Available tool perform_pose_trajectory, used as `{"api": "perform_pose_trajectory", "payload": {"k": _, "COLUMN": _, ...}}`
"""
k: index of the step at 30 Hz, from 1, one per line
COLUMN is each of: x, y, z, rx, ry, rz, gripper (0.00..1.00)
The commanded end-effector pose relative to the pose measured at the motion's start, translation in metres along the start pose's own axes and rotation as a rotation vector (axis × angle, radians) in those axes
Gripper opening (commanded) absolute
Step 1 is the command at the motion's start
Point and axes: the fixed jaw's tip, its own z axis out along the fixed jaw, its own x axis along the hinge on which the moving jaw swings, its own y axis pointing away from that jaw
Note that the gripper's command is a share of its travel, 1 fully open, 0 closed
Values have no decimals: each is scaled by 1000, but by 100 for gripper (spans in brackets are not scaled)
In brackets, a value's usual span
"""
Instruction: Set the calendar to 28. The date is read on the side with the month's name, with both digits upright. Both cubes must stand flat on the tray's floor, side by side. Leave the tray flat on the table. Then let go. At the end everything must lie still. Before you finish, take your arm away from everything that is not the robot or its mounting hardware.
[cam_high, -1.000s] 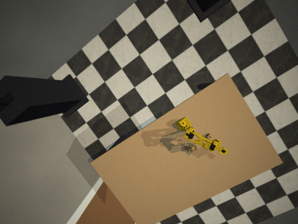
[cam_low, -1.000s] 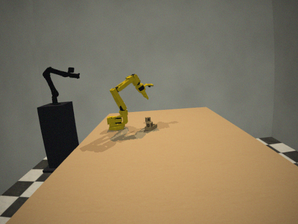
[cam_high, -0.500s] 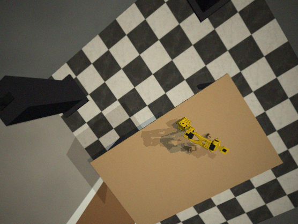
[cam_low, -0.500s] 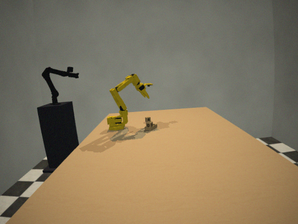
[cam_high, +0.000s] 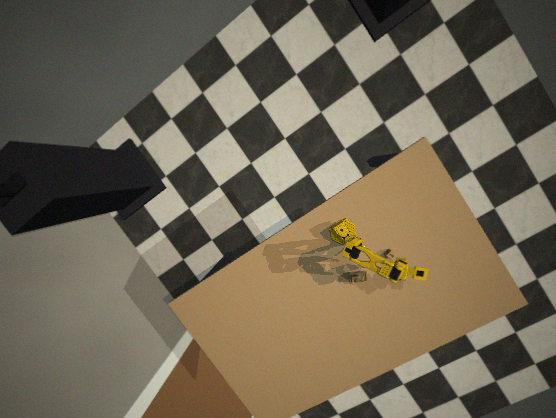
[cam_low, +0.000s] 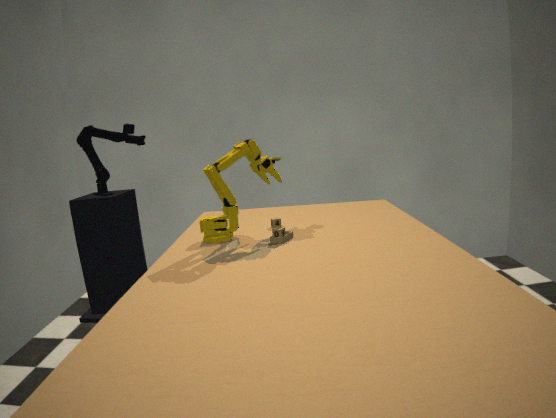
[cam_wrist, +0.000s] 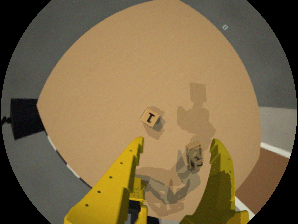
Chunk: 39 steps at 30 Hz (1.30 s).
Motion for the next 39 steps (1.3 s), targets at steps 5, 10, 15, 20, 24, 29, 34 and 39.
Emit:
{"api": "perform_pose_trajectory", "payload": {"k": 5, "x": 0, "y": -2, "z": -4, "rx": 25, "ry": -59, "rz": -296, "gripper": 35}}
{"api": "perform_pose_trajectory", "payload": {"k": 10, "x": 4, "y": -3, "z": -2, "rx": 32, "ry": -57, "rz": -488, "gripper": 35}}
{"api": "perform_pose_trajectory", "payload": {"k": 15, "x": 6, "y": -3, "z": 0, "rx": 35, "ry": -55, "rz": -595, "gripper": 35}}
{"api": "perform_pose_trajectory", "payload": {"k": 20, "x": 8, "y": -3, "z": 2, "rx": 40, "ry": -53, "rz": -753, "gripper": 35}}
{"api": "perform_pose_trajectory", "payload": {"k": 24, "x": 10, "y": -4, "z": 3, "rx": 43, "ry": -51, "rz": -855, "gripper": 35}}
{"api": "perform_pose_trajectory", "payload": {"k": 29, "x": 11, "y": -4, "z": 4, "rx": 45, "ry": -49, "rz": -933, "gripper": 35}}
{"api": "perform_pose_trajectory", "payload": {"k": 34, "x": 12, "y": -4, "z": 4, "rx": 47, "ry": -48, "rz": -985, "gripper": 35}}
{"api": "perform_pose_trajectory", "payload": {"k": 39, "x": 13, "y": -5, "z": 5, "rx": 48, "ry": -48, "rz": -1017, "gripper": 35}}
